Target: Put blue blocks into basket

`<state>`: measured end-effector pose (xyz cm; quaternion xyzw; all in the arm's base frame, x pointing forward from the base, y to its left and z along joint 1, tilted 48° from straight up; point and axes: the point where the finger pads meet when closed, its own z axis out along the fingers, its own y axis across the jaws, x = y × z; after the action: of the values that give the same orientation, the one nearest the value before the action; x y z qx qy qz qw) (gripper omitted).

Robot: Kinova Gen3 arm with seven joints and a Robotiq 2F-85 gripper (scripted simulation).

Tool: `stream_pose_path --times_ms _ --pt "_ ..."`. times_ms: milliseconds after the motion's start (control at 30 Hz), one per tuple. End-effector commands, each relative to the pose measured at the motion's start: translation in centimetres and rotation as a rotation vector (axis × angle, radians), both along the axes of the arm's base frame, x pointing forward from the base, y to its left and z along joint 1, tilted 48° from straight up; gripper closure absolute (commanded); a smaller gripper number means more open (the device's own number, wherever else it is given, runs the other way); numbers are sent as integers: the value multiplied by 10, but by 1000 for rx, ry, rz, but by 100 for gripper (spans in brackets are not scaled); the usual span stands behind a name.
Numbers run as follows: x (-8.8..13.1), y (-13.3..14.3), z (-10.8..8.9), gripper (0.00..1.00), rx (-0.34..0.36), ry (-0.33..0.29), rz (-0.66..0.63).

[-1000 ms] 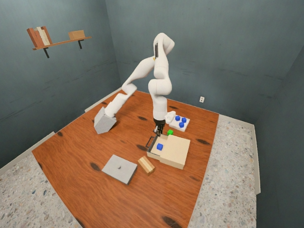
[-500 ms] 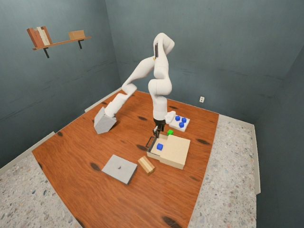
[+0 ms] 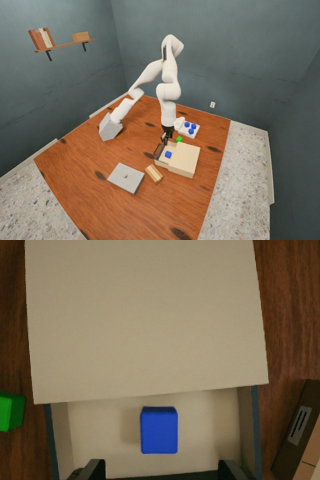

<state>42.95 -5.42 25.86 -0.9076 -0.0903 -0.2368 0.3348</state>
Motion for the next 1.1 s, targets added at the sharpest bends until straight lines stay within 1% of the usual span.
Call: stream_pose_path --times_ms 0,567,833,1067 --pt "1 -2 -1 31 -7 -6 3" --pt "2 0 -3 31 -7 -6 4" --pt "5 5 -8 31 -7 -6 4" --pt "9 18 -20 31 -5 -2 6"
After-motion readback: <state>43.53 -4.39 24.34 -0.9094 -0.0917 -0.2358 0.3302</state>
